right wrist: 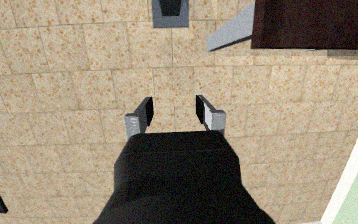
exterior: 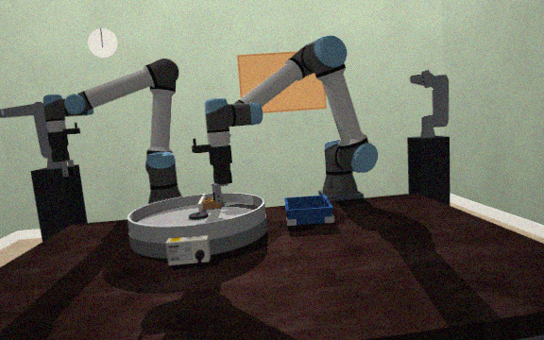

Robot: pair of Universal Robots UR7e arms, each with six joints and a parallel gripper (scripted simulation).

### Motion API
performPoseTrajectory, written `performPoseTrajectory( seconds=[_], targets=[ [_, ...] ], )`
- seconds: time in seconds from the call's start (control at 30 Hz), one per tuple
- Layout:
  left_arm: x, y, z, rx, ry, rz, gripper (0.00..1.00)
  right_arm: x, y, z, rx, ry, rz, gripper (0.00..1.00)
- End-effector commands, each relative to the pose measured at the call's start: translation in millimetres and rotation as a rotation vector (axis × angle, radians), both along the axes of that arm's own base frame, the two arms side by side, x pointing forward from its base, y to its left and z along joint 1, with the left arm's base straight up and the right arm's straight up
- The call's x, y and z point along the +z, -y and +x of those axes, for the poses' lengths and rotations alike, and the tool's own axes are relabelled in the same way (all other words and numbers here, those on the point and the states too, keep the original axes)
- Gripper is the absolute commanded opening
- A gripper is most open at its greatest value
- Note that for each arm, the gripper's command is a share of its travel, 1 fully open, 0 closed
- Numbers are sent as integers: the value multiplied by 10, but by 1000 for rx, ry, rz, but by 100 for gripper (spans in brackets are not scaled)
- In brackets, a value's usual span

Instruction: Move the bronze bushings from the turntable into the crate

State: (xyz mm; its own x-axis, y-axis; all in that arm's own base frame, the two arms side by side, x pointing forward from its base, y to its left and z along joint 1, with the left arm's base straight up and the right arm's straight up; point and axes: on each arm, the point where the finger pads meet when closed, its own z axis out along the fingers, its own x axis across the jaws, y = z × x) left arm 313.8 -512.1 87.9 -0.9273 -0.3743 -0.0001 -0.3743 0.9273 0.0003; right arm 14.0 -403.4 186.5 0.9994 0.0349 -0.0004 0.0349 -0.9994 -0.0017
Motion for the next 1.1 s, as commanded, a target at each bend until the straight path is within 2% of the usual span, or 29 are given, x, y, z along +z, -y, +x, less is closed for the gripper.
performPoseTrajectory(
  seconds=[0.0, 0.5, 0.53, 1.07],
  targets=[
    [8, 4, 1, 0, 1, -2, 39, 5, 4, 1, 0, 1, -2, 100],
    [8, 4, 1, 0, 1, -2, 39, 5, 4, 1, 0, 1, -2, 100],
    [8, 4, 1, 0, 1, -2, 0, 5, 4, 1, 0, 1, -2, 100],
    [8, 4, 1, 0, 1, -2, 0, 5, 4, 1, 0, 1, -2, 100]
  ],
)
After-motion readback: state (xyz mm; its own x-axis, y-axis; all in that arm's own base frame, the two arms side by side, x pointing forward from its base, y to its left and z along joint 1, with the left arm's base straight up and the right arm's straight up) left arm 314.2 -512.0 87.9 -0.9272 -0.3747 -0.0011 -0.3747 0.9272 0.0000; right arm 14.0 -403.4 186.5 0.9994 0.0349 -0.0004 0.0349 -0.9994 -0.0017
